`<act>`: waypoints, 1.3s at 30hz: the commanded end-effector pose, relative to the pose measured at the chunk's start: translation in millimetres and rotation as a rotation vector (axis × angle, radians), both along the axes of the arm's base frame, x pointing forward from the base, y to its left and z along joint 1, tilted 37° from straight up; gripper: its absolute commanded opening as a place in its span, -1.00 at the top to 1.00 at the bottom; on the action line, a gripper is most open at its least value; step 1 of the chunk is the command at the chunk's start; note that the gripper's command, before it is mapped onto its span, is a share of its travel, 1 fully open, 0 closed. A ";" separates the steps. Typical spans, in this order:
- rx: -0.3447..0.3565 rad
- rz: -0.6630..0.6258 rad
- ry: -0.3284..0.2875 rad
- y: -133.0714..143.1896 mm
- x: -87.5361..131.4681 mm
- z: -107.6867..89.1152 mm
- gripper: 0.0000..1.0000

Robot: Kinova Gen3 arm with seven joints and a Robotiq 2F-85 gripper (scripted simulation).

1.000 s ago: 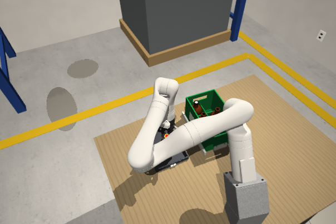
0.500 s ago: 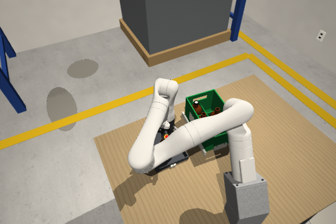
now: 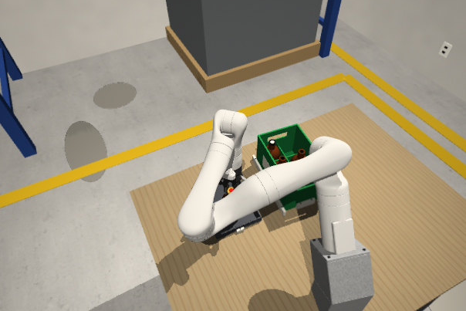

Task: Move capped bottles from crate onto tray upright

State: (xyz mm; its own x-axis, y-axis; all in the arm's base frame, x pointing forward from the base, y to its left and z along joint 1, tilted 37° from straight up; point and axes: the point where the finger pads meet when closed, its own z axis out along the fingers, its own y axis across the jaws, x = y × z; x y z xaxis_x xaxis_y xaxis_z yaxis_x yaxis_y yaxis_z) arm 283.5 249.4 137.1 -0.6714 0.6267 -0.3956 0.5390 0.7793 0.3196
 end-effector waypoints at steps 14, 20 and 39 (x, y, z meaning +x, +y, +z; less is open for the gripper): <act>0.000 -0.006 -0.001 -0.6 3.5 -4.2 1.00; 0.000 -0.001 0.000 0.1 3.1 -3.8 1.00; 0.000 -0.002 0.000 -0.1 5.5 -6.8 1.00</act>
State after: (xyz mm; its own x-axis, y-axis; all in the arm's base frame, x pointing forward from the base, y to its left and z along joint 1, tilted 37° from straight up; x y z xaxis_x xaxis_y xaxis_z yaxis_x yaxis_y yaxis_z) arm 287.8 249.6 131.7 -0.6726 0.6253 -0.3958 0.5379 0.7804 0.3189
